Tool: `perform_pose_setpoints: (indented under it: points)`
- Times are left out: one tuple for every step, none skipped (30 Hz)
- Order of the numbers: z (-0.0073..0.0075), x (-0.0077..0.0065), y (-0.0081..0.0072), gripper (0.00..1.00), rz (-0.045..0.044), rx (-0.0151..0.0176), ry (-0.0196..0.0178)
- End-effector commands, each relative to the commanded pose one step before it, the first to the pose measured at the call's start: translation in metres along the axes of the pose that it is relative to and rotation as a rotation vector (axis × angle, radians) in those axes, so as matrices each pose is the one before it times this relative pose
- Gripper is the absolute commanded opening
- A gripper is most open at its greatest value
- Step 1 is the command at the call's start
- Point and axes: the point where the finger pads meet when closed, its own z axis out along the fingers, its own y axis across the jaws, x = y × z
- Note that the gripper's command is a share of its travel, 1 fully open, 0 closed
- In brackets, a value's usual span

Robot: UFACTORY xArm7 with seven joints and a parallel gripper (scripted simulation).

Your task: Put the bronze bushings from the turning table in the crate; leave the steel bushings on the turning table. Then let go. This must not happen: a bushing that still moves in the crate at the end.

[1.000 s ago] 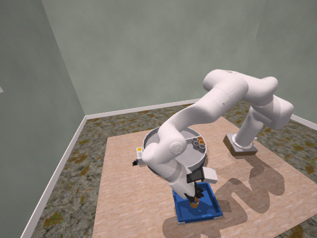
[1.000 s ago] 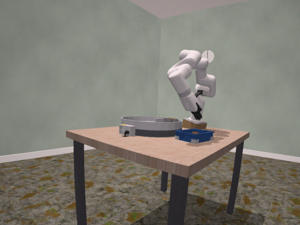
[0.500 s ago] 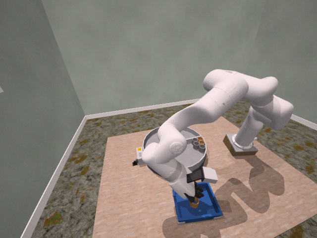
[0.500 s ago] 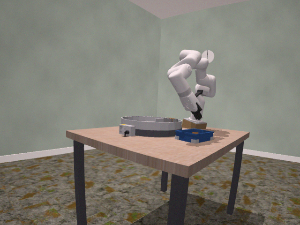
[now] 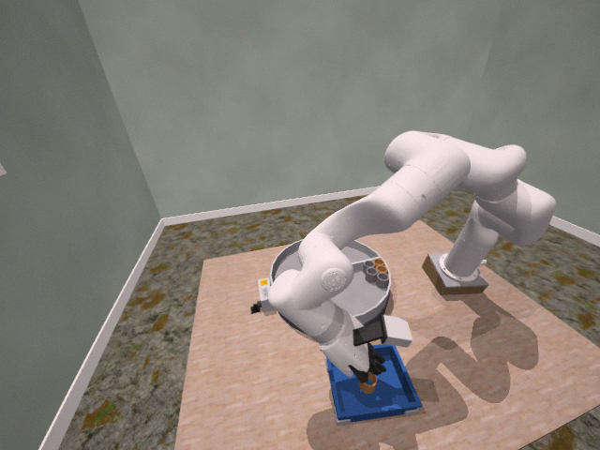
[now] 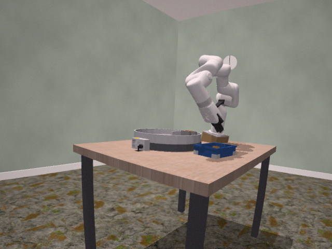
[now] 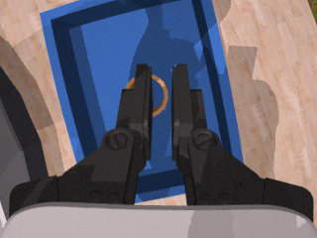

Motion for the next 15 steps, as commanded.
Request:
perform_pose_setpoints:
  points:
    - [-0.00221,0.00035,0.00071,0.11,-0.00173,-0.00202,-0.00427]
    - [0.0,0.0,0.0,0.11,0.0,0.0,0.0]
    - [0.0,0.0,0.0,0.11,0.0,0.0,0.0]
    - [0.0,0.0,0.0,0.11,0.0,0.0,0.0]
    - [0.0,0.0,0.0,0.11,0.0,0.0,0.0]
    - [0.0,0.0,0.0,0.11,0.0,0.0,0.0]
    - [0.0,0.0,0.0,0.11,0.0,0.0,0.0]
    - [0.0,0.0,0.0,0.11,0.0,0.0,0.0]
    - [0.0,0.0,0.0,0.11,0.0,0.0,0.0]
    - [0.0,0.0,0.0,0.11,0.0,0.0,0.0]
    - [0.0,0.0,0.0,0.11,0.0,0.0,0.0]
    - [0.0,0.0,0.0,0.11,0.0,0.0,0.0]
    - [0.0,0.0,0.0,0.11,0.0,0.0,0.0]
    - [0.0,0.0,0.0,0.11,0.0,0.0,0.0]
    - [0.00002,0.00003,-0.00022,0.1,0.0,0.0,0.00001]
